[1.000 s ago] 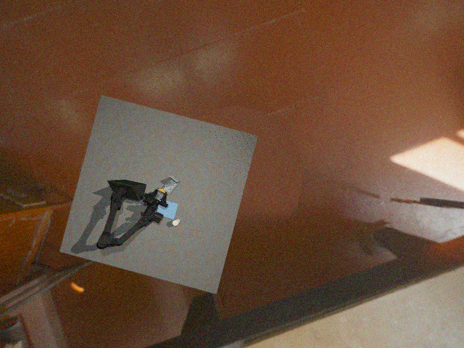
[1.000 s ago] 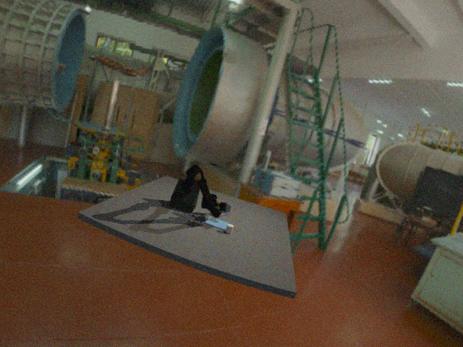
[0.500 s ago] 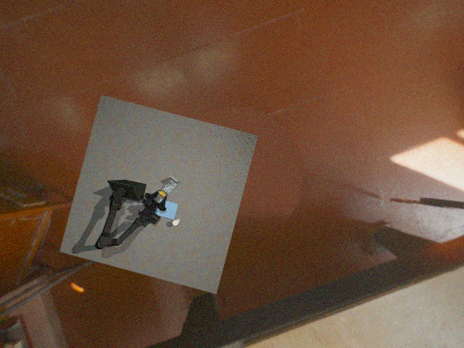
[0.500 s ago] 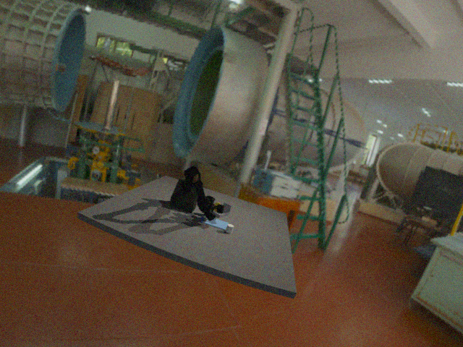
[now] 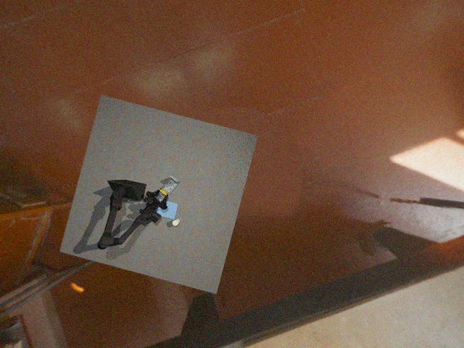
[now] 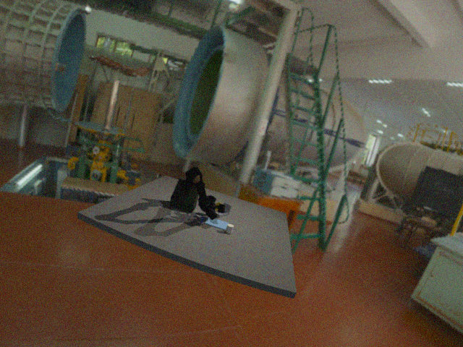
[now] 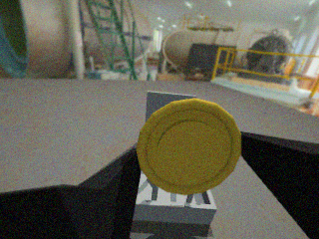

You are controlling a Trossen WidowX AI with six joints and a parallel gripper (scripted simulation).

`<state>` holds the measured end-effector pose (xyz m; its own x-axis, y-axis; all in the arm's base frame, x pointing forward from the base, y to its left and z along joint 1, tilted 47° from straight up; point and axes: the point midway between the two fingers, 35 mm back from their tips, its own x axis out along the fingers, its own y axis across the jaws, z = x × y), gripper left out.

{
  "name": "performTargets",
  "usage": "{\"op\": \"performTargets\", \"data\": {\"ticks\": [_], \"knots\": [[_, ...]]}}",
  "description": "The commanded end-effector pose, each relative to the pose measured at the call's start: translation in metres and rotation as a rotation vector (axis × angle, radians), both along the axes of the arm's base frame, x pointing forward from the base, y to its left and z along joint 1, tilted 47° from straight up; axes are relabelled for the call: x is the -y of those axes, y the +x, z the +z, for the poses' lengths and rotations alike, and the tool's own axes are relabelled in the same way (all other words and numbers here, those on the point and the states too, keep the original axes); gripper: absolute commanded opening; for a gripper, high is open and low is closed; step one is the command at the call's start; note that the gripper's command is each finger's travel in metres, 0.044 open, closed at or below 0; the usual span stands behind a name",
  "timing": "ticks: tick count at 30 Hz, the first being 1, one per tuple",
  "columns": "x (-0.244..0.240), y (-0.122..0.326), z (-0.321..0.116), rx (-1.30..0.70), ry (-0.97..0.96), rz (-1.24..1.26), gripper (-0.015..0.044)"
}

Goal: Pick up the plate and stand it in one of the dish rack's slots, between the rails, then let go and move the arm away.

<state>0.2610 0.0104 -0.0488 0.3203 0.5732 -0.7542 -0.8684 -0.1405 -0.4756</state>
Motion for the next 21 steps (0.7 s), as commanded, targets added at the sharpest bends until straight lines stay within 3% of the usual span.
{"op": "performTargets", "data": {"ticks": [1, 21], "knots": [[-0.007, 0.002, -0.007, -0.003, 0.001, 0.002, 0.0000], [-0.019, 0.006, -0.022, 0.003, 0.006, 0.010, 0.0000]]}}
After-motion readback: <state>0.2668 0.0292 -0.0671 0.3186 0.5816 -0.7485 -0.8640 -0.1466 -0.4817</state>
